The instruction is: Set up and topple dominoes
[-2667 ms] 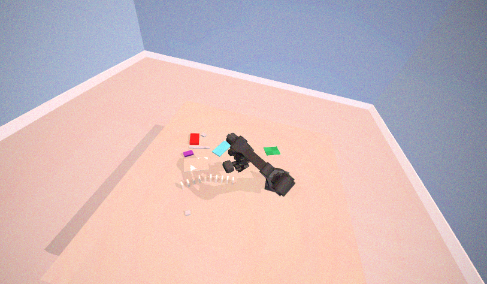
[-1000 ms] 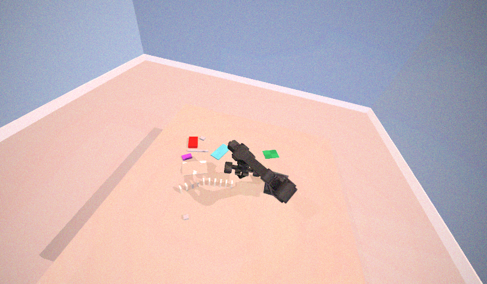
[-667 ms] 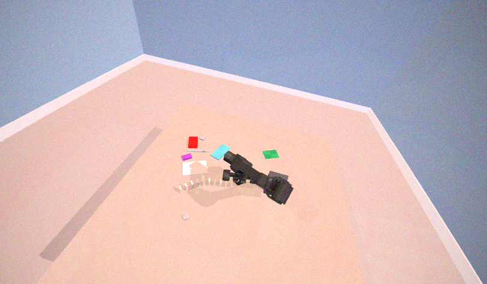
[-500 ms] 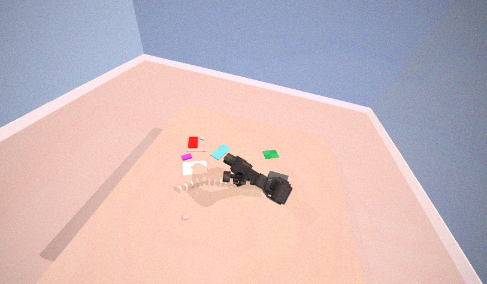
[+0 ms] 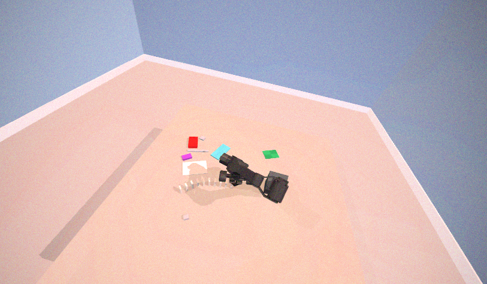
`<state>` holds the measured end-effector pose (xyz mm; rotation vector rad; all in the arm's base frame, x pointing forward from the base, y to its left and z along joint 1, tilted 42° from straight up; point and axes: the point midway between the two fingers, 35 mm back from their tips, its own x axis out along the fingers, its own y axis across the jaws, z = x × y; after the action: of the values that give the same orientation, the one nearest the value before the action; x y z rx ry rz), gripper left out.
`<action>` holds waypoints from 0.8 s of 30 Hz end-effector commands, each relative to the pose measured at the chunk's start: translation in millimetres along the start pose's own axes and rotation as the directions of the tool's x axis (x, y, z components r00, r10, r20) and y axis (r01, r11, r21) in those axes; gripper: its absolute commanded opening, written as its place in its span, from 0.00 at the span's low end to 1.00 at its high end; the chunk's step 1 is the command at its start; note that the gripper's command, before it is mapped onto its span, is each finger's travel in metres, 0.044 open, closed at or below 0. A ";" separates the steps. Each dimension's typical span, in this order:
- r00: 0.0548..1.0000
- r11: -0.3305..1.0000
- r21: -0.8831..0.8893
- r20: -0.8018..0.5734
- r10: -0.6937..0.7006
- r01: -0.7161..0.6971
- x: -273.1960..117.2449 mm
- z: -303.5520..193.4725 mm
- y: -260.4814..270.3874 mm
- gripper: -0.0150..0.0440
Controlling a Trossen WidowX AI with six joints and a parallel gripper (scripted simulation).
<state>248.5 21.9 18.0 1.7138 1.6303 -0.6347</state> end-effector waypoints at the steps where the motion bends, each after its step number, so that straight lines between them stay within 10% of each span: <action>1: 1.000 1.000 0.003 -0.003 0.006 -0.006 -1.1 0.0 8.4 0.25; 24: 1.000 1.000 0.002 -0.001 0.006 -0.006 -60.6 0.4 36.9 0.25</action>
<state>277.8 -16.6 64.9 1.7133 1.6211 -0.6372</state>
